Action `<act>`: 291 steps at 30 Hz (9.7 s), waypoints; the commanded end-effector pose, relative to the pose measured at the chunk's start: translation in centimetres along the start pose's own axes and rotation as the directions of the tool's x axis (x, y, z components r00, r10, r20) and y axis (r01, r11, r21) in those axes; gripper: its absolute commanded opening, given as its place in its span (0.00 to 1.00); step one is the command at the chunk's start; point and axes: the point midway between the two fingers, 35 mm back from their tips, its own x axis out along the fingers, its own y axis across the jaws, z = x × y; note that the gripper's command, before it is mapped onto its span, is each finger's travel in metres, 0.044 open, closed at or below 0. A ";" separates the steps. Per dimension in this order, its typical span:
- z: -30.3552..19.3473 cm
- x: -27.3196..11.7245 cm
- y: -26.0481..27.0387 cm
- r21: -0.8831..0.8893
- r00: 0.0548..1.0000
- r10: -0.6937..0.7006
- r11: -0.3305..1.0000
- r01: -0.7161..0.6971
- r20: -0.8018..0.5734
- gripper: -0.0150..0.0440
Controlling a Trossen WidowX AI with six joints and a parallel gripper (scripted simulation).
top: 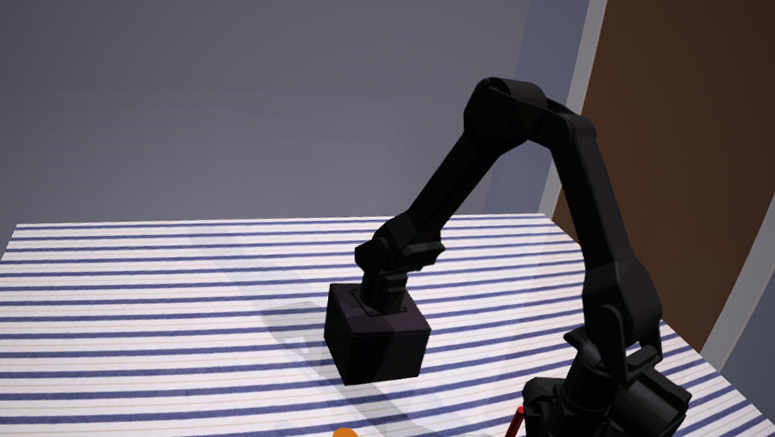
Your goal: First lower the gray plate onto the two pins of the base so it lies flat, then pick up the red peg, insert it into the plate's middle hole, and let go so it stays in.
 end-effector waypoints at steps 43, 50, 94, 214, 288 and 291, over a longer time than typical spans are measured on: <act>-0.1 4.9 0.3 -0.005 1.000 0.010 1.000 -0.010 0.000 0.42; -0.1 4.9 0.3 -0.005 1.000 0.010 1.000 -0.010 0.000 0.34; 0.9 -6.2 -0.5 -0.005 1.000 0.009 1.000 -0.009 0.001 0.25; -14.8 2.8 -5.7 -0.289 1.000 0.006 0.957 -0.009 -0.012 0.25; -3.6 -8.7 4.7 0.977 1.000 0.013 0.212 0.003 -0.006 1.00; -3.0 -8.7 5.7 0.997 1.000 0.013 0.075 0.004 -0.005 1.00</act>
